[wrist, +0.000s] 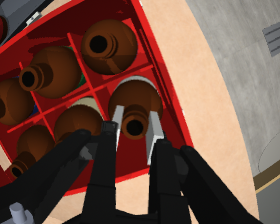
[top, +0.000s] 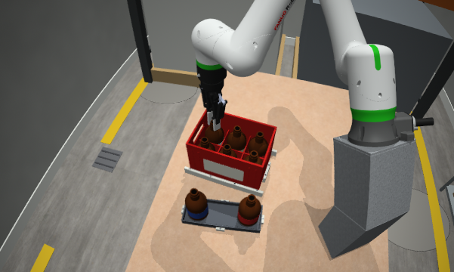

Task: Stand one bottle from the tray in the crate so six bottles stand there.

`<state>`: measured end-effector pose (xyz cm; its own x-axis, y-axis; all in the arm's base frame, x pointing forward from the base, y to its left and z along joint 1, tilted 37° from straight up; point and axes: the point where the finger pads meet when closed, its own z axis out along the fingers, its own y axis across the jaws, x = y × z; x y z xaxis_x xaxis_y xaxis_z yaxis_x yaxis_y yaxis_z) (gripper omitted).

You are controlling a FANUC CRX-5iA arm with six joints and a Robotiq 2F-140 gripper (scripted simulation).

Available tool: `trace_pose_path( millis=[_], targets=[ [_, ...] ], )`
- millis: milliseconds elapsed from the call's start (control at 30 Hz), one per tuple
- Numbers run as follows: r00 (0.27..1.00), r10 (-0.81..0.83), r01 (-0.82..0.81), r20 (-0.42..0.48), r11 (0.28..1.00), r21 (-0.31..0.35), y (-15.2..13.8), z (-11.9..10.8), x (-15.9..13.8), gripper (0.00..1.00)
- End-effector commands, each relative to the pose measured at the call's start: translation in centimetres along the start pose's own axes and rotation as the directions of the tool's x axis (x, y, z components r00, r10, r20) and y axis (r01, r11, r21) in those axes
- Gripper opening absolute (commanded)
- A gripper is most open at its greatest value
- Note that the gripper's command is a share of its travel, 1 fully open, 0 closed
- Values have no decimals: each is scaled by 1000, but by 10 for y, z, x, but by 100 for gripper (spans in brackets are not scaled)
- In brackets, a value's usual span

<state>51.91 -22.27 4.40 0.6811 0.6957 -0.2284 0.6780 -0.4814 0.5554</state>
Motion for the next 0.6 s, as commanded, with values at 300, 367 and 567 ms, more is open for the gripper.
trace_pose_path(
  millis=[300,367,567],
  targets=[
    [1000,0,0,0,1000,0,0,0,0,38],
    [1000,0,0,0,1000,0,0,0,0,38],
    [1000,0,0,0,1000,0,0,0,0,38]
  ],
)
